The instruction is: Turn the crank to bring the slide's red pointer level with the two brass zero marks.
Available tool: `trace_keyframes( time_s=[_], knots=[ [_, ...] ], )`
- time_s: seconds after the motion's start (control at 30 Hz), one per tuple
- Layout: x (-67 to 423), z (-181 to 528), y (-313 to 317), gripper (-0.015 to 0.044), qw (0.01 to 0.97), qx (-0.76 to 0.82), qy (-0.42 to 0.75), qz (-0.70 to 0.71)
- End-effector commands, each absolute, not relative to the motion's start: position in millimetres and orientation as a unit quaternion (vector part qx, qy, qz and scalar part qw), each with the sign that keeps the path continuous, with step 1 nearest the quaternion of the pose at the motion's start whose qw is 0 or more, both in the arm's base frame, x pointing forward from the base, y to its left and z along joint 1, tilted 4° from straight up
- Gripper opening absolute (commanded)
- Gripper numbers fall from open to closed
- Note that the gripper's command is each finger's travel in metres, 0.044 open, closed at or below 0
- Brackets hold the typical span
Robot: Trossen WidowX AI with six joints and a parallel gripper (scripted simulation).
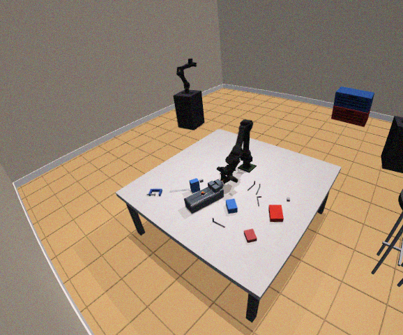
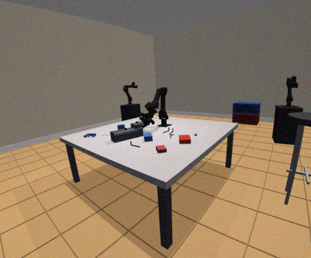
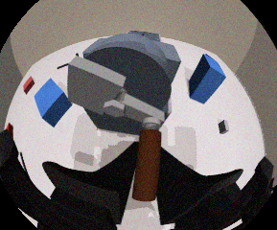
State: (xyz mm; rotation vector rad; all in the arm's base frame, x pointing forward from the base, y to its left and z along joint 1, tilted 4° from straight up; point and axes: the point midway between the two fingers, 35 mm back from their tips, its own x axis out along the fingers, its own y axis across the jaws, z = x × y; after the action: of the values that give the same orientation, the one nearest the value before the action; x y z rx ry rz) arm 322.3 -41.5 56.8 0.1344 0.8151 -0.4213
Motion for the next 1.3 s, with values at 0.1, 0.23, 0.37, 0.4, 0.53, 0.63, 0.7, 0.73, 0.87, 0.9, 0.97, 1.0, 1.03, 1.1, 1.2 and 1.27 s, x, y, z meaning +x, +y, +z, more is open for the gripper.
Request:
trace_keyframes(
  time_s=[0.1, 0.23, 0.37, 0.4, 0.53, 0.63, 0.7, 0.73, 0.87, 0.9, 0.97, 1.0, 1.03, 1.1, 1.2, 1.27],
  knots=[
    [320.6, 69.2, -45.5, 0.0, 0.895, 0.064, 0.389, -0.208],
    [320.8, 73.6, -45.3, 0.0, 0.895, 0.064, 0.389, -0.208],
    [321.2, 77.5, -44.7, 0.0, 0.895, 0.064, 0.389, -0.208],
    [321.3, 78.3, -44.5, 0.0, 0.895, 0.064, 0.389, -0.208],
    [321.7, 81.3, -43.7, 0.0, 0.895, 0.064, 0.389, -0.208],
    [322.1, 83.4, -43.0, 0.0, 0.895, 0.064, 0.389, -0.208],
    [322.4, 84.8, -42.4, 0.0, 0.895, 0.064, 0.389, -0.208],
    [322.5, 85.4, -42.2, 0.0, 0.895, 0.064, 0.389, -0.208],
    [323.2, 87.7, -41.0, 0.0, 0.895, 0.064, 0.389, -0.208],
    [323.3, 88.3, -40.7, 0.0, 0.895, 0.065, 0.389, -0.208],
    [323.6, 89.3, -40.0, 0.0, 0.895, 0.065, 0.389, -0.208],
    [323.8, 89.8, -39.7, 0.0, 0.895, 0.065, 0.389, -0.208],
    [324.0, 90.3, -39.4, 0.0, 0.895, 0.065, 0.389, -0.208],
    [324.3, 91.2, -38.8, 0.0, 0.895, 0.065, 0.389, -0.208],
    [324.7, 92.4, -37.8, 0.0, 0.895, 0.065, 0.389, -0.208],
    [325.0, 93.1, -37.2, 0.0, 0.895, 0.065, 0.389, -0.208]
  ],
)
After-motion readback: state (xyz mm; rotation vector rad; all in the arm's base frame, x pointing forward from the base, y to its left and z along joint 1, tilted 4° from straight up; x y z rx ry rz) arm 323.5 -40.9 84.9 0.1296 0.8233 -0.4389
